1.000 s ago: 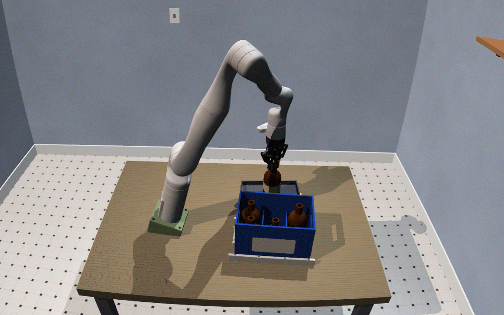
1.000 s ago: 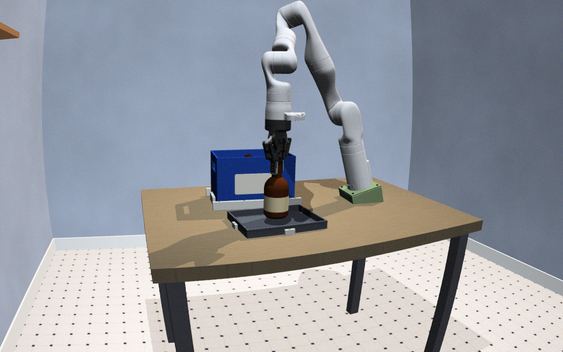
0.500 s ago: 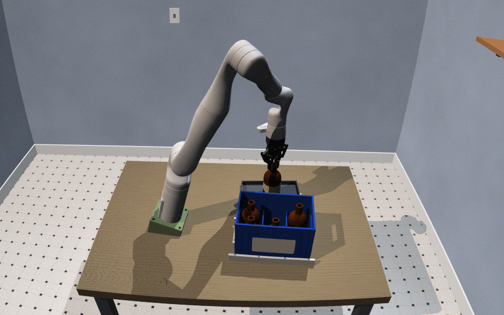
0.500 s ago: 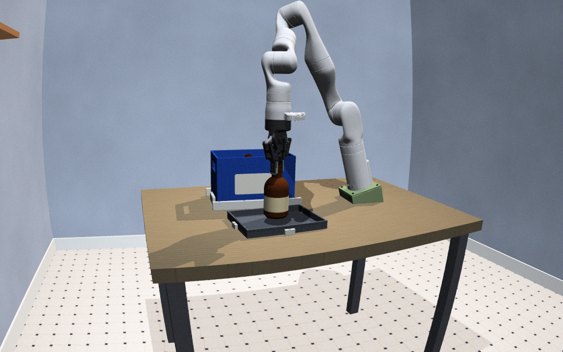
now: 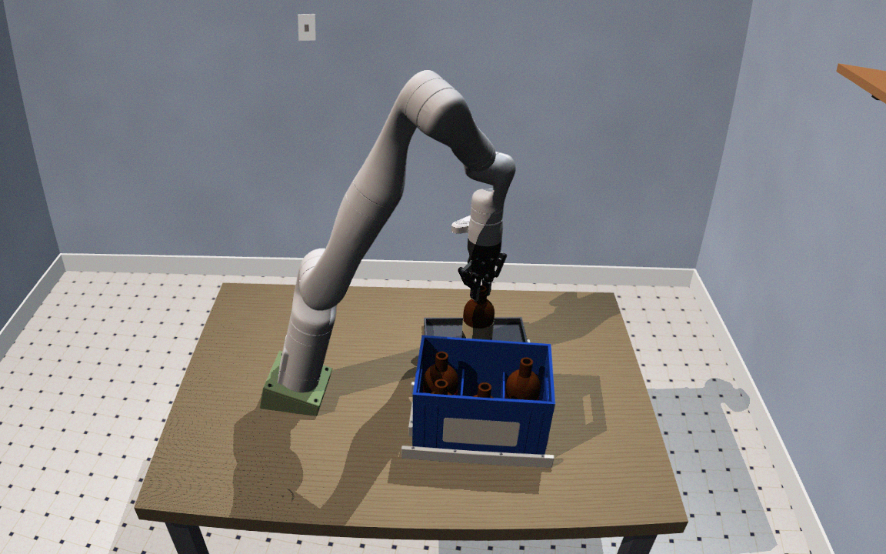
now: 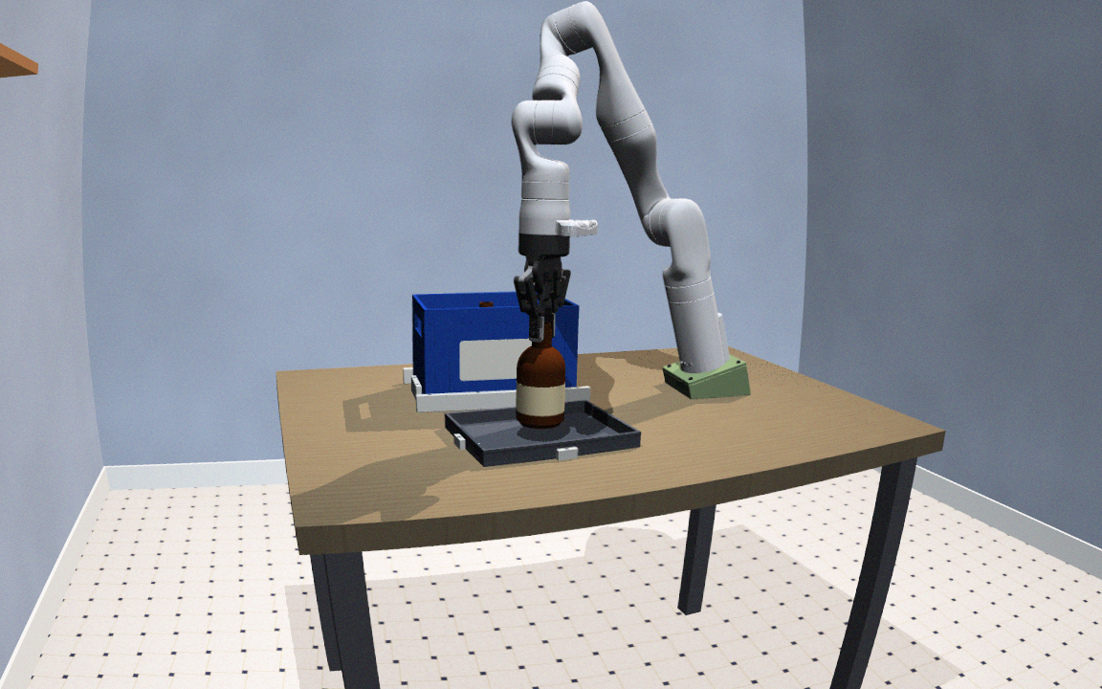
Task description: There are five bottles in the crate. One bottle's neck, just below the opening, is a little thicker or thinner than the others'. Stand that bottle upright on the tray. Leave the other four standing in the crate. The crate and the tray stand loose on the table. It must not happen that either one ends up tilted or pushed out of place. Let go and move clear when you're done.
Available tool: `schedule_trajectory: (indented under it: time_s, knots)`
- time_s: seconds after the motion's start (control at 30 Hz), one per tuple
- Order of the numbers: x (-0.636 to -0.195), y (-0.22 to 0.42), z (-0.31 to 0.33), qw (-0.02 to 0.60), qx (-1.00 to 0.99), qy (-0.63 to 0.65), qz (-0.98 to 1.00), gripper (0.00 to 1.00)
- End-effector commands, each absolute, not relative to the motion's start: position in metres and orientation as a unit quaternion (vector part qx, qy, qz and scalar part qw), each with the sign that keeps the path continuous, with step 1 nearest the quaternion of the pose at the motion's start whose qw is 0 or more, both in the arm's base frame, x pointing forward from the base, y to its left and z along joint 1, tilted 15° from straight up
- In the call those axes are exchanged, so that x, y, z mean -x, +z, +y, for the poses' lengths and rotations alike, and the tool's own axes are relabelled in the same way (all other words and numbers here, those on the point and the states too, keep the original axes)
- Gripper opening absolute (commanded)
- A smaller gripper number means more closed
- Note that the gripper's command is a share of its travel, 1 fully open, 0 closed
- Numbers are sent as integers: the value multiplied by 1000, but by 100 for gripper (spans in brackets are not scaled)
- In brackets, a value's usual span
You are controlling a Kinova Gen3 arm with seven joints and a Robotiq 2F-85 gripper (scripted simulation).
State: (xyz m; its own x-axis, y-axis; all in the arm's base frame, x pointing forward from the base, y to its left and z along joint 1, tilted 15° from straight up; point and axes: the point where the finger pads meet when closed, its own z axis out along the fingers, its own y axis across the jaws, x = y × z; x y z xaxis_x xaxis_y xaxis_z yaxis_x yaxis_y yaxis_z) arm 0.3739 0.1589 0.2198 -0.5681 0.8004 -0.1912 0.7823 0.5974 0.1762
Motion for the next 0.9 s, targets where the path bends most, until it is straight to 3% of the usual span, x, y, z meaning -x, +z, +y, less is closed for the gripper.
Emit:
schedule_trajectory:
  time_s: [0.0,0.87]
  knots:
    - [-374,220,159,127,-447,36,885,0]
    - [-376,215,159,127,-447,36,885,0]
